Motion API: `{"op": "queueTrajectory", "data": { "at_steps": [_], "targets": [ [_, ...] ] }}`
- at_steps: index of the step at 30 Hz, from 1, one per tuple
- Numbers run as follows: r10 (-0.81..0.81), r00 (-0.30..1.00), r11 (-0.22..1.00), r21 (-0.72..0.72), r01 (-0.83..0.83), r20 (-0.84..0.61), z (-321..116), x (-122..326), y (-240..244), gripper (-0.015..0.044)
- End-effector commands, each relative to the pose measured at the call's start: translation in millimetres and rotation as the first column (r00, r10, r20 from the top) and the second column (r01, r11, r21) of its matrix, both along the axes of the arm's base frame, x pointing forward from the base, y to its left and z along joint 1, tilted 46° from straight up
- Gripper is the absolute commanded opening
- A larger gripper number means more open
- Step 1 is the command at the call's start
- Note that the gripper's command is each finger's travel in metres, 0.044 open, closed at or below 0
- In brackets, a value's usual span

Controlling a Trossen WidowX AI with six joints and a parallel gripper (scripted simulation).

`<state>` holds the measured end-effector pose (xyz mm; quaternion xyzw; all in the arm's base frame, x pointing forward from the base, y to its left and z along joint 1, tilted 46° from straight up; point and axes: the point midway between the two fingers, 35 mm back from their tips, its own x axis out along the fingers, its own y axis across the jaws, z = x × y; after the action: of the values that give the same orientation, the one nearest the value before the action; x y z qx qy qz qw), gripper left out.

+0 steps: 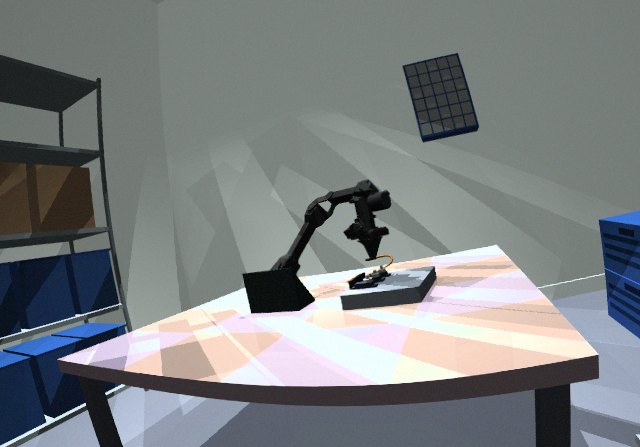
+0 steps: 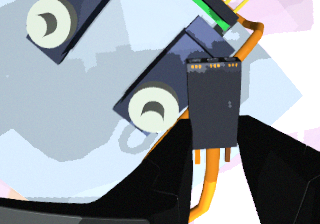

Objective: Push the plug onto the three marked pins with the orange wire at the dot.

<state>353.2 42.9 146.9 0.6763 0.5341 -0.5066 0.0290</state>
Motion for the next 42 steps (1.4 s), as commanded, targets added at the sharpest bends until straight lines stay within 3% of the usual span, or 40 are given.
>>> {"op": "queueTrajectory", "data": {
  "at_steps": [1, 20, 42],
  "targets": [
    [0.088, 0.993, 0.996, 0.001, -0.088, 0.079, -7.6, -4.7, -7.7, 0.0],
    [0.44, 0.788, 0.887, -0.068, -0.458, 0.432, -33.7, -23.7, -40.5, 0.0],
    [0.661, 0.271, 0.609, -0.29, -0.738, 0.699, -61.5, -53.0, -72.1, 0.0]
  ]
}}
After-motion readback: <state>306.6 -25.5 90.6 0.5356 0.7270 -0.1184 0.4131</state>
